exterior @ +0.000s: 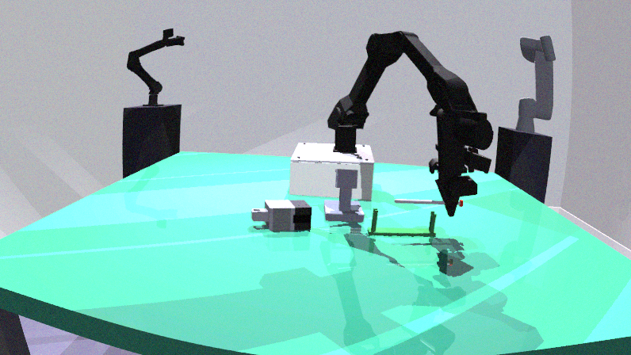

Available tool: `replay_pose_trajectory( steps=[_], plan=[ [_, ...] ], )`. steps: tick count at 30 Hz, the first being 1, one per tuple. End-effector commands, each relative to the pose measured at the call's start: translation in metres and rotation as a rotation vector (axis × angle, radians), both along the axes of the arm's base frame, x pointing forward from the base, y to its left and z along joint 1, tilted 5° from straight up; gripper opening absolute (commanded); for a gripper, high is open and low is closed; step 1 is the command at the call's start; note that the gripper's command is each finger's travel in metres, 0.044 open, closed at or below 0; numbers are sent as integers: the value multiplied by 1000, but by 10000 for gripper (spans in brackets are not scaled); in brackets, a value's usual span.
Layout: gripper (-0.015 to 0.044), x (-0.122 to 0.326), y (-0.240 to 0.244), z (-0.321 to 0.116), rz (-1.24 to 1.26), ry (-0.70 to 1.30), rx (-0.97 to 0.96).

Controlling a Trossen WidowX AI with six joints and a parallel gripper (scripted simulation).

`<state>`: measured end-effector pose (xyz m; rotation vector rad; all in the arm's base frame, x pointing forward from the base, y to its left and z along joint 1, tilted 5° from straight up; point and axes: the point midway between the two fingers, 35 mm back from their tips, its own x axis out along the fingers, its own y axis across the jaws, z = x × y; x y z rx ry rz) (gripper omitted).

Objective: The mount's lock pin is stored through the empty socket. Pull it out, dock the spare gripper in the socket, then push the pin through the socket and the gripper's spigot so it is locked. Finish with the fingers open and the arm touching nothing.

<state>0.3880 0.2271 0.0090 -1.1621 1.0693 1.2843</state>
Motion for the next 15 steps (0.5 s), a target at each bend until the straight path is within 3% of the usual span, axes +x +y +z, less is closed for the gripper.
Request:
replay_pose_trajectory(
  steps=[1,15],
  plan=[
    [0,0,0,-7,5,0,-1],
    [0,2,0,-19,5,0,-1]
  ],
)
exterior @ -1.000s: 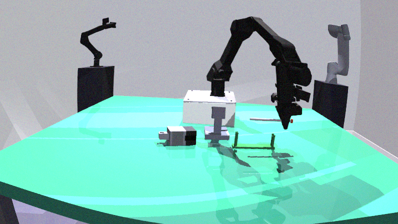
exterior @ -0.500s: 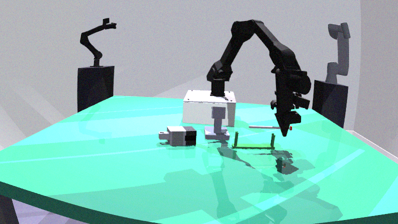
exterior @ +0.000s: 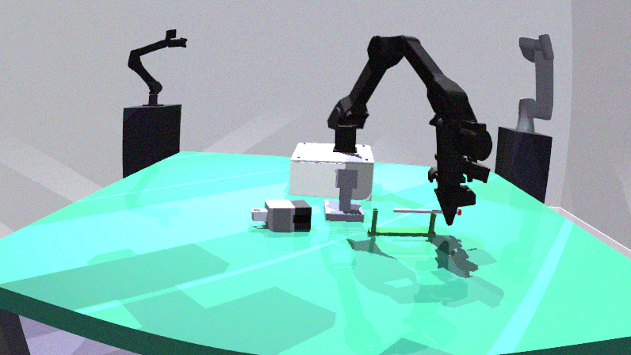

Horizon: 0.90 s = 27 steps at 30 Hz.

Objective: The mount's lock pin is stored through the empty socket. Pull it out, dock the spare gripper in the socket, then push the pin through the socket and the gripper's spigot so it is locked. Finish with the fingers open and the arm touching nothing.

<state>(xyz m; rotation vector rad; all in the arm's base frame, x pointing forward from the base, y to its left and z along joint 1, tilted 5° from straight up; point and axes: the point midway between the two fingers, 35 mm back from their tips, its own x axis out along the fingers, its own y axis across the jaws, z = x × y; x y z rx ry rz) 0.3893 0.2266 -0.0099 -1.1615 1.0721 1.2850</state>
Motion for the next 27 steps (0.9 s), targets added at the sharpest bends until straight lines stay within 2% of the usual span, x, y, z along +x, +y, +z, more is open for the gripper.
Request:
replay_pose_trajectory(
  steps=[1,2,10,27],
  plan=[
    [0,0,0,0,5,-3,1],
    [0,0,0,0,5,-3,1],
    [200,0,0,0,0,-1,0],
    [200,-9,-3,23,3,34,-18]
  ],
)
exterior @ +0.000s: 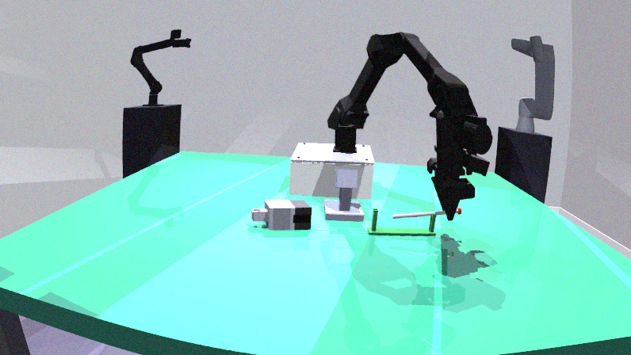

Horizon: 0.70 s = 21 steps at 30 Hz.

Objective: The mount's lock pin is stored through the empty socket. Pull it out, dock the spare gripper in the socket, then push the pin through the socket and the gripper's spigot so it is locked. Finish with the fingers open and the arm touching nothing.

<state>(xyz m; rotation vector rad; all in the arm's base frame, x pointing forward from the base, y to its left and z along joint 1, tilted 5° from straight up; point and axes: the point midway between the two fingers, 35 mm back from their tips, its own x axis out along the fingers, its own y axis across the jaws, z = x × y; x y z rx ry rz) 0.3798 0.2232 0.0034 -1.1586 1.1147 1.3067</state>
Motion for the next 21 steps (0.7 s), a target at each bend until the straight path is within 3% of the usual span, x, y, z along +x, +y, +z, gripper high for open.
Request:
replay_pose_trajectory(
  steps=[1,21],
  plan=[
    [200,-1,0,11,0,-3,2],
    [200,-15,-4,39,6,57,-31]
  ],
)
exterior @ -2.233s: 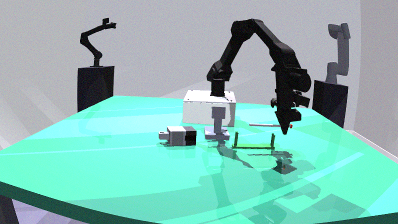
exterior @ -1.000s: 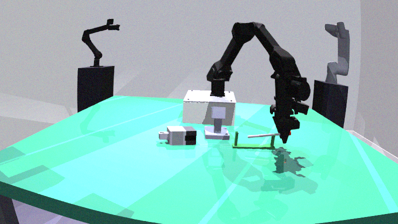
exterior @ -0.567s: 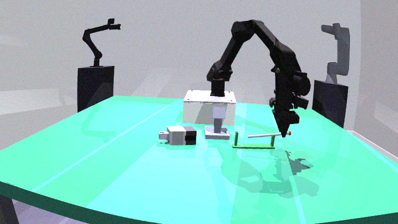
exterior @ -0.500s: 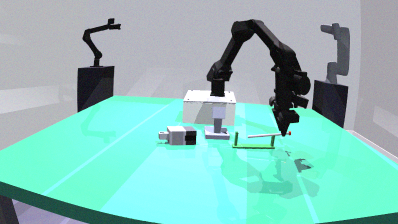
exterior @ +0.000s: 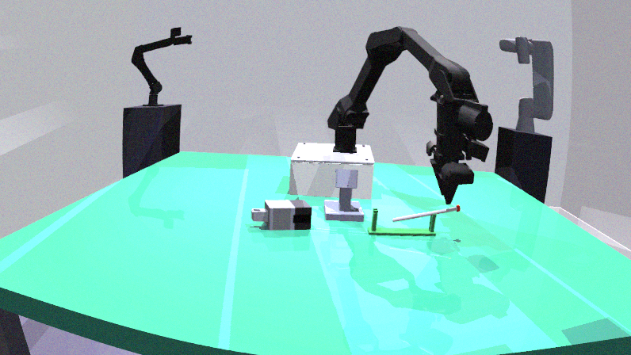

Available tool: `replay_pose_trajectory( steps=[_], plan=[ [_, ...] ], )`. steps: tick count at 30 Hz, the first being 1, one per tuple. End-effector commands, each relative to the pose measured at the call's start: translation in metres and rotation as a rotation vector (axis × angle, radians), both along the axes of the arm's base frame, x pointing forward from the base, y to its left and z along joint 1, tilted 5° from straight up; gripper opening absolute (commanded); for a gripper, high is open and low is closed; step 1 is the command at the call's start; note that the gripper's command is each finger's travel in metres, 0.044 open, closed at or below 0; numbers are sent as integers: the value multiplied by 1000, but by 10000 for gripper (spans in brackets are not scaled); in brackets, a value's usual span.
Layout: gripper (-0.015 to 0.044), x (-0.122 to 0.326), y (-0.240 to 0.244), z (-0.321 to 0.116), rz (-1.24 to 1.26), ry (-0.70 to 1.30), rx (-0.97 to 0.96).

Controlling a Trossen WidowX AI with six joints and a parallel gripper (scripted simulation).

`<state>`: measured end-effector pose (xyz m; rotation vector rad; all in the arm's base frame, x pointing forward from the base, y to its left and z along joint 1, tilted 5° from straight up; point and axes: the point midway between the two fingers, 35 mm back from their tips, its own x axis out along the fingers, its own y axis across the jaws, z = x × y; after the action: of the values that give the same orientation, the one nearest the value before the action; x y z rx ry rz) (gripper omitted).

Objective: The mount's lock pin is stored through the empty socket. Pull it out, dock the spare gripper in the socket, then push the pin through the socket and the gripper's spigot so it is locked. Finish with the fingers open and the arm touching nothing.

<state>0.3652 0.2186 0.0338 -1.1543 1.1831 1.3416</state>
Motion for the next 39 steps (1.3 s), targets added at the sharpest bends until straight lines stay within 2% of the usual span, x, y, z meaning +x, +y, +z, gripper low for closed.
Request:
replay_pose_trajectory(
  steps=[1,10,15,17,21,24,31,39],
  plan=[
    [200,-1,0,11,0,-2,1],
    [200,-6,-1,25,3,21,-12],
    [331,-6,-2,16,3,26,-14],
    [279,-3,-7,24,10,6,-1],
    [180,9,-43,67,53,-128,68],
    [180,12,-57,82,69,-180,86],
    [180,13,-57,79,69,-180,86],
    [180,20,-57,12,68,-177,89]
  ],
)
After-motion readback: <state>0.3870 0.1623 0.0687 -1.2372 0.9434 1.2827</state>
